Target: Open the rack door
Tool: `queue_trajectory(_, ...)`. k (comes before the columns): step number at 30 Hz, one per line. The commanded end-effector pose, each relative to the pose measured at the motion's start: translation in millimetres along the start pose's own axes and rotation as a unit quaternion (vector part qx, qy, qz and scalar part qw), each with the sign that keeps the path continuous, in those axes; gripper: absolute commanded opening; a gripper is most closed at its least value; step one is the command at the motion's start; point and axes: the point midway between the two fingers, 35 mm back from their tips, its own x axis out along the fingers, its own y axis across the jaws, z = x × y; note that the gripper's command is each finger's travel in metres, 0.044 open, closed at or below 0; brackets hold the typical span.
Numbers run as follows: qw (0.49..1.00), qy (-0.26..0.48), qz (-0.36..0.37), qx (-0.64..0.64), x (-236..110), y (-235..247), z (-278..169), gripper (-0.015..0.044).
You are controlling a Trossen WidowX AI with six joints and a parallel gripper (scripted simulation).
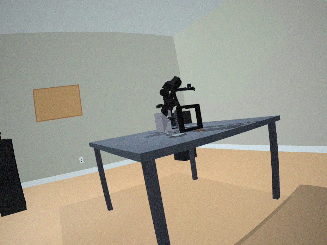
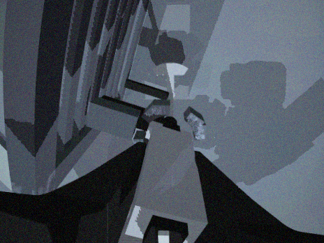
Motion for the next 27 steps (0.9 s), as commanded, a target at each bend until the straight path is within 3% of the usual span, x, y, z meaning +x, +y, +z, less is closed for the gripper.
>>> queue_trajectory(1,0.999,0.000,0.000,-0.045,-0.5,-9.2,2.6,0.0013)
queue_trajectory(19,0.981,0.000,-0.001,-0.194,-1.0,-47.6,18.6,0.0013)
queue_trajectory(27,0.979,0.000,-0.002,-0.203,-1.0,-49.9,19.7,0.0013)
